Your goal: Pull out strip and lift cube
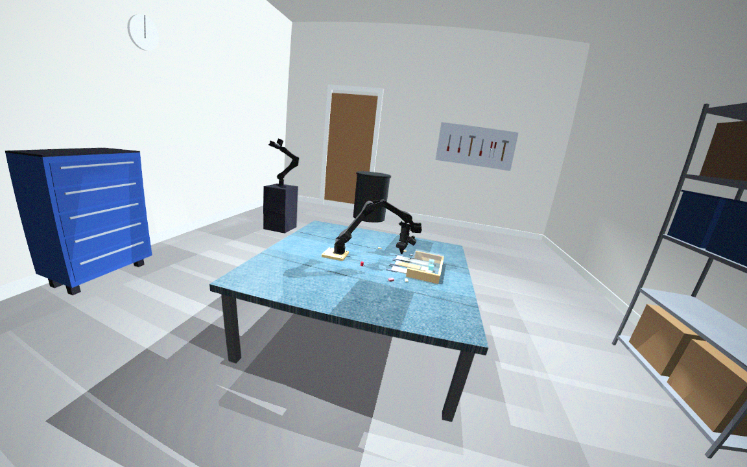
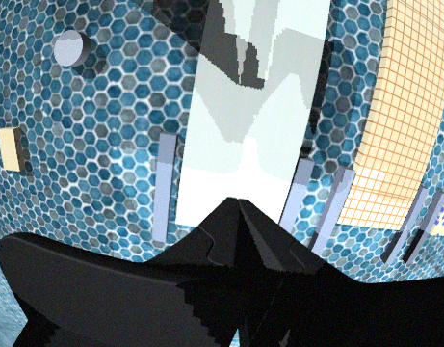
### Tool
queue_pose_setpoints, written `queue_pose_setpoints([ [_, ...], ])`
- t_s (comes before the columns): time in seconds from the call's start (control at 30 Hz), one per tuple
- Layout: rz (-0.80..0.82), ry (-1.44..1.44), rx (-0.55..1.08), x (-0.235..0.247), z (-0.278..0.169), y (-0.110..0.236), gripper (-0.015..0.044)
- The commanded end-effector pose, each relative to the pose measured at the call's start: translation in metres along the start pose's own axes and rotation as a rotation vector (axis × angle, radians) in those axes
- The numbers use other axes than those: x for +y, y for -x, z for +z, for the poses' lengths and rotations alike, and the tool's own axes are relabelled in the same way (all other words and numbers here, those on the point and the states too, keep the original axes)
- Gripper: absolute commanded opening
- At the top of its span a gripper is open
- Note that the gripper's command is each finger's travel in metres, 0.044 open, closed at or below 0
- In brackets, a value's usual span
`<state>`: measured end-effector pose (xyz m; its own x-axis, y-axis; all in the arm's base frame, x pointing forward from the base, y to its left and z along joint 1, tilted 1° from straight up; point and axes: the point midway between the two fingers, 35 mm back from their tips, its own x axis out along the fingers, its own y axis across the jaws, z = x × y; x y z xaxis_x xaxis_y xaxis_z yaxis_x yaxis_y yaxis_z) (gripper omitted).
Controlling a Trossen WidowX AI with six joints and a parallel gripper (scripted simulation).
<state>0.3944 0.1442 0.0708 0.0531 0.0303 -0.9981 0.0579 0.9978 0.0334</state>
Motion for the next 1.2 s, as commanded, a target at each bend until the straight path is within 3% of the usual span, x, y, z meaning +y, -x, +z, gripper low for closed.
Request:
queue_pose_setpoints([
  [0.0,-0.004,-0.004,0.003,-0.001,-0.001,-0.007,0.0000],
  [0.43,-0.004,-0.004,0.003,-0.002,-0.002,-0.027,0.0000],
  [1.17,-0.004,-0.004,0.003,-0.002,-0.003,-0.028,0.0000],
])
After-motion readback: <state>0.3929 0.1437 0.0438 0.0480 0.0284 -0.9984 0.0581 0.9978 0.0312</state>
